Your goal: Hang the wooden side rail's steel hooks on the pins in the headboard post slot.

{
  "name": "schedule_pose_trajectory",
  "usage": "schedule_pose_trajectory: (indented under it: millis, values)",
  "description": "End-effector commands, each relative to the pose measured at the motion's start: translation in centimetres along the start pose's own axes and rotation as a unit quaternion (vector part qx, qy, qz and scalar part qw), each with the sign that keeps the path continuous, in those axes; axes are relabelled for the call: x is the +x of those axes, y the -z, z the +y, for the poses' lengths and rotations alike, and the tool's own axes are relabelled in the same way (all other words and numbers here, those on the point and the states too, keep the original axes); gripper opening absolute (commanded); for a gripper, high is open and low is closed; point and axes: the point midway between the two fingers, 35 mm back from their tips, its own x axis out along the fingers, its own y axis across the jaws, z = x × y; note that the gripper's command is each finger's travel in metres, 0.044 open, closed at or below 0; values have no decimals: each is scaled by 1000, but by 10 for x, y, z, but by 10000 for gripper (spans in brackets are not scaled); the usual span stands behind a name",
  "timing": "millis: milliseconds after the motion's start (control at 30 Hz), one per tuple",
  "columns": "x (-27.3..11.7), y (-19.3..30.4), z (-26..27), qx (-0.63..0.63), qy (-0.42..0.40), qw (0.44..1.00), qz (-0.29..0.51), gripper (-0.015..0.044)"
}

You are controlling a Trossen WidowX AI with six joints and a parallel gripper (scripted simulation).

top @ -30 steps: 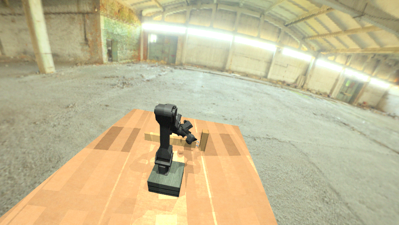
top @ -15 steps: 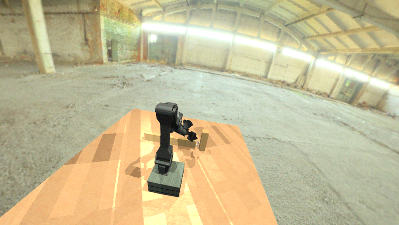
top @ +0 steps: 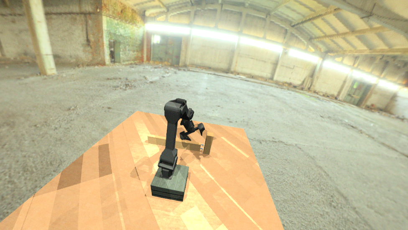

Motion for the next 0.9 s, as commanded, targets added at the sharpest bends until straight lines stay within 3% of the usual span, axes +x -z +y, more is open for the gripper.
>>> schedule_pose_trajectory:
  millis: [0, 333, 767, 867]
  values:
    - [-3, -12, 0, -271, -114, 956, 1, 440]
    - [-24, -21, 0, -576, -260, 769, -101, 440]
    - [-25, -21, 0, -580, -262, 764, -104, 440]
    - [-10, -19, 9, -580, -262, 764, -104, 440]
